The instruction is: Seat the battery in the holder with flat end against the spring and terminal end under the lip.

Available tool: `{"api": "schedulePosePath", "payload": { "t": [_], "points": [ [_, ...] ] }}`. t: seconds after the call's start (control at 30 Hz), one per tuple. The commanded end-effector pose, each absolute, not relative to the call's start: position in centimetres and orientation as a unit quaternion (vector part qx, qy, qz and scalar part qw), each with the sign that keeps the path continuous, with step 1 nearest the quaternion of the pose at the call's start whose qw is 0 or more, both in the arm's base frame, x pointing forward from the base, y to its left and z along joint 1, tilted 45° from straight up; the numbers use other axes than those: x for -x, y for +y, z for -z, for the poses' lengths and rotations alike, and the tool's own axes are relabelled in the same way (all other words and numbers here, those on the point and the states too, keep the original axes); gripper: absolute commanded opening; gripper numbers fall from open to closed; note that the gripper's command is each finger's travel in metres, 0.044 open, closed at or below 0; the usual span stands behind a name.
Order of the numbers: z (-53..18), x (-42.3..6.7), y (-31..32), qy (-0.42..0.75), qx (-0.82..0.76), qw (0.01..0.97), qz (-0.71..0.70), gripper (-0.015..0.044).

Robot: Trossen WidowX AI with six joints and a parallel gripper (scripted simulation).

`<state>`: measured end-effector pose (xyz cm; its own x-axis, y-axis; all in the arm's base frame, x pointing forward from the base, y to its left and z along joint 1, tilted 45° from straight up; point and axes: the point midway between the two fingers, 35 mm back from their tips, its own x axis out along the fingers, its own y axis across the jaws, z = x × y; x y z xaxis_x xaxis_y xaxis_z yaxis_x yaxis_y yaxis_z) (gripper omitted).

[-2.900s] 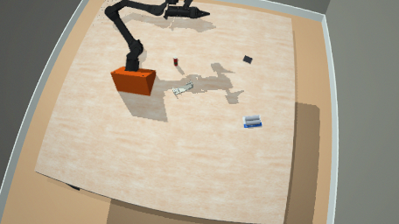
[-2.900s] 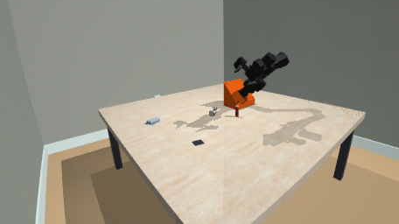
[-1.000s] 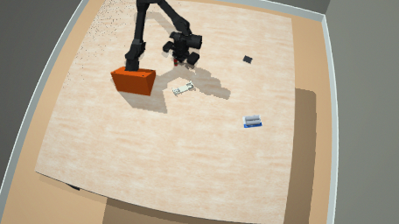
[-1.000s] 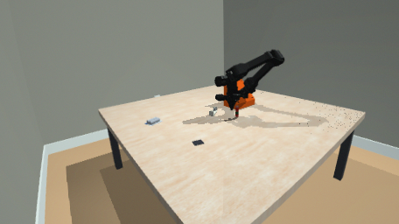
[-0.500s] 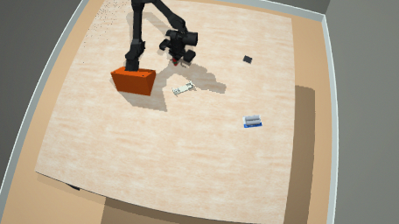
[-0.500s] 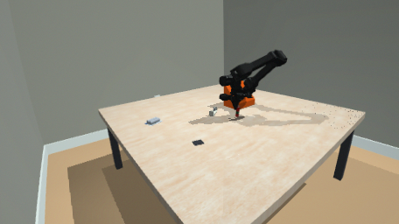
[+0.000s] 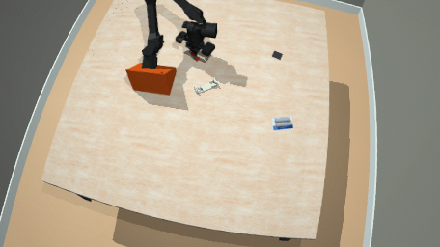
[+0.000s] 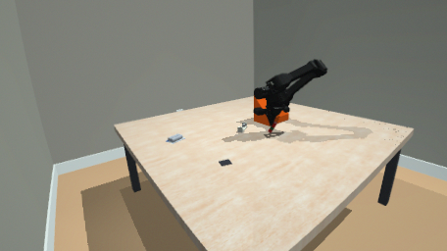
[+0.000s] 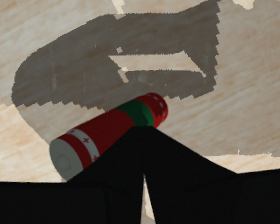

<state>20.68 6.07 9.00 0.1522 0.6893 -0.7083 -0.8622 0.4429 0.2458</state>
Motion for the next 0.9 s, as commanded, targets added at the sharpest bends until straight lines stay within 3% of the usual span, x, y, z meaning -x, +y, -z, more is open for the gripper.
{"api": "schedulePosePath", "payload": {
  "t": [0.0,0.87],
  "points": [
    [-8.9,-19.9,6.5,0.399,0.103,0.750,-0.518,0.0000],
    [-14.6,-18.4,1.0,0.401,0.103,0.749,-0.518,0.0000]
  ]
}}
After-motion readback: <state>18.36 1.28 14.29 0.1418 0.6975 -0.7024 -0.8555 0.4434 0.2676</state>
